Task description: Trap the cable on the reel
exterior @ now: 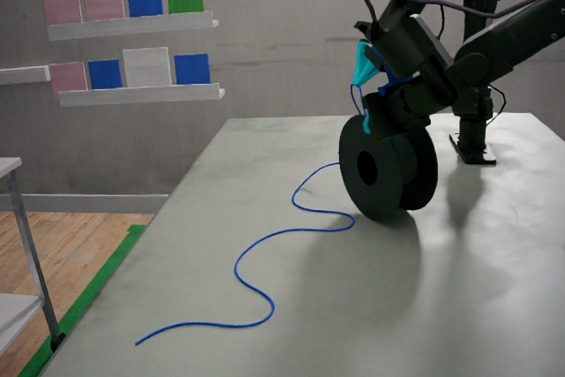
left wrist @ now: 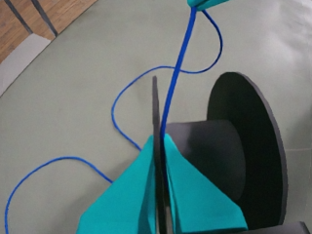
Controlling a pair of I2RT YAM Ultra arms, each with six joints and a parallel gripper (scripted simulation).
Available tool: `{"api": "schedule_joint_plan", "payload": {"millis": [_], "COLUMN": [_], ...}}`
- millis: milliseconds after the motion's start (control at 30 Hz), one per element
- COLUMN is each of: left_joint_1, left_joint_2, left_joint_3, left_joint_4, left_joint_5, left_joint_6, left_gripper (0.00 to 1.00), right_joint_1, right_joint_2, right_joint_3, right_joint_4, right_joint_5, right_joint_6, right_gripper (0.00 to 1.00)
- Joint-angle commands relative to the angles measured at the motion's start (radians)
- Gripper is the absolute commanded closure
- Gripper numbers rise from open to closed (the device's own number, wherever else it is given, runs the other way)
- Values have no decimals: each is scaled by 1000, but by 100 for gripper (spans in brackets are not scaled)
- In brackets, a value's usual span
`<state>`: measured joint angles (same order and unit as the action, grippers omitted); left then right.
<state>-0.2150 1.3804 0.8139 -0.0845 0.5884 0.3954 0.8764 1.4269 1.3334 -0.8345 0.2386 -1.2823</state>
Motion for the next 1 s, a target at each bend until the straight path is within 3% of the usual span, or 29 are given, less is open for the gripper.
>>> {"api": "schedule_joint_plan", "payload": {"millis": [0,533,967], "left_joint_1": [7,7,7], "left_joint_2": [-19,-20,-20], "left_joint_3": [-15,-22,-22], "left_joint_4": [-7,-13,-13], "left_joint_5": [5,4,4], "left_joint_6": [6,6,6], "left_gripper": [100,100,100], "right_joint_1": [-5,-5,-45], "right_joint_2": [-9,-9,-35], "right_joint_3": [-1,-1,47], "right_joint_4": [22,22,-27], "right_joint_5": [4,4,-27], "right_joint_6": [14,14,-29], "right_gripper": [98,70,70]}}
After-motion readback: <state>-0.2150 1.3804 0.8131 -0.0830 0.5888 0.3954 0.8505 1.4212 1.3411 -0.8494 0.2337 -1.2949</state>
